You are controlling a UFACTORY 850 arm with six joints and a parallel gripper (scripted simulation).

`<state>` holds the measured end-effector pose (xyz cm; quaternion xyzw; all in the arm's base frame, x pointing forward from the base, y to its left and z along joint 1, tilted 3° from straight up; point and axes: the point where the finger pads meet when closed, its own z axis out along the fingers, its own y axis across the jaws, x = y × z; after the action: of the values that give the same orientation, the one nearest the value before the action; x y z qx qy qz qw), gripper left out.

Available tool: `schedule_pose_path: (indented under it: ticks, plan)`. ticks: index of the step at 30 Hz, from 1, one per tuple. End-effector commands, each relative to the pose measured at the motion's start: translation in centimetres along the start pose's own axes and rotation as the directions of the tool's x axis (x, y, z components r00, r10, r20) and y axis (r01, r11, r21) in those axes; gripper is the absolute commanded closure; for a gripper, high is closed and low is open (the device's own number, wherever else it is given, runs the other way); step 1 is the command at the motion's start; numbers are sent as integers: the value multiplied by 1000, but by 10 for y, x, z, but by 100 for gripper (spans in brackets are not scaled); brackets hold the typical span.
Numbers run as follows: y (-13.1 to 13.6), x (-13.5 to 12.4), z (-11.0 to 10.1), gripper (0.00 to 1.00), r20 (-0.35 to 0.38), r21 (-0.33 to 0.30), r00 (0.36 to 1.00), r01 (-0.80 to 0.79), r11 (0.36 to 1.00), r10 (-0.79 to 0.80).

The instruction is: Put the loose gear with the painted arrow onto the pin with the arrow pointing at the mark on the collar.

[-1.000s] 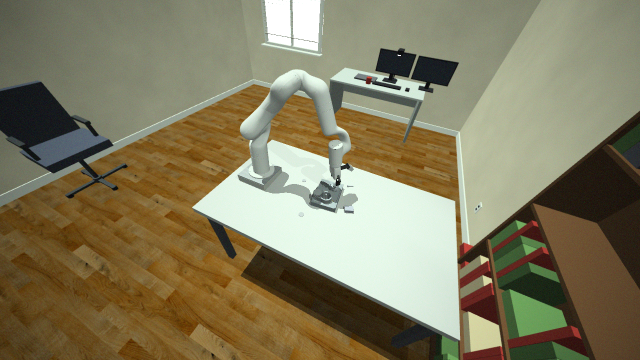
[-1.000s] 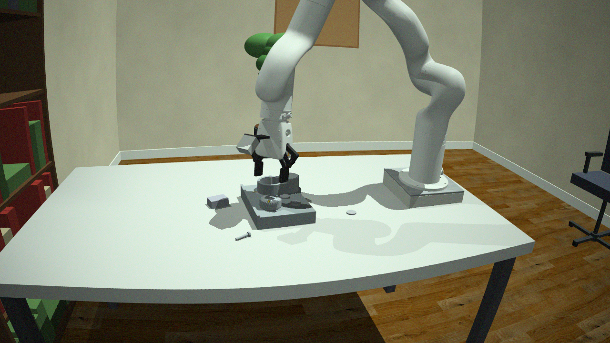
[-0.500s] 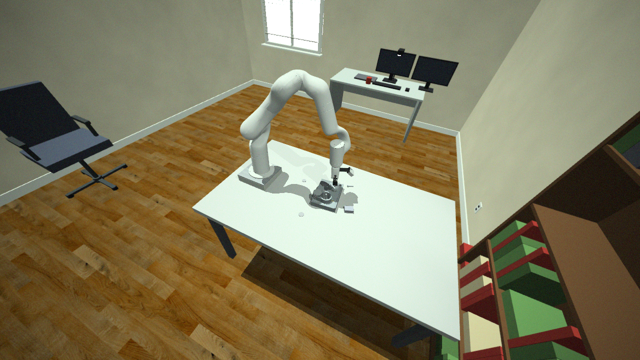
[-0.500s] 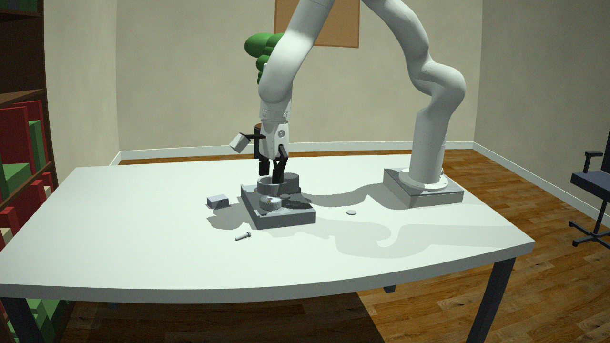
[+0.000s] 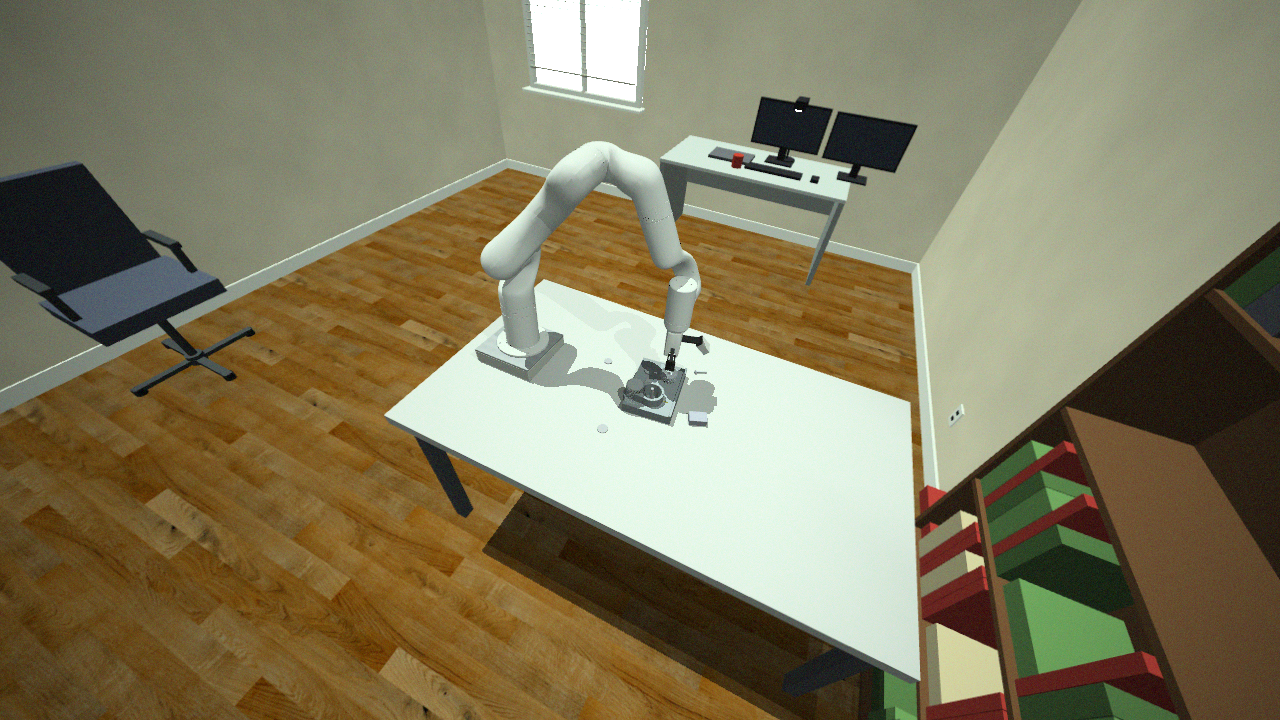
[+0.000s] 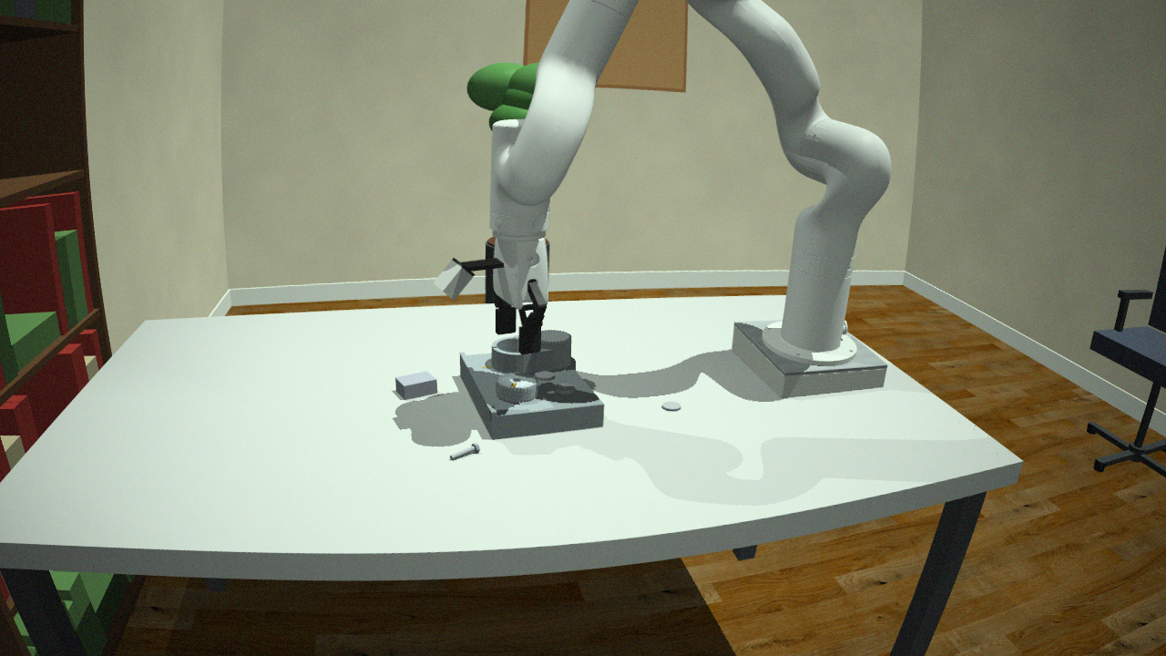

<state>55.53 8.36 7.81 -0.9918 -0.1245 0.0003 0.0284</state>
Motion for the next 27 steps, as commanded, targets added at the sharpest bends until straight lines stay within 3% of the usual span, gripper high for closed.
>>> schedule_pose_path:
  ticks: [1, 27]
  plan:
    - [0, 1, -1, 7, 3, -6, 1000, -1, 1000, 1]
    - [0, 1, 10, 7, 4, -7, 1000, -7, 1000, 7]
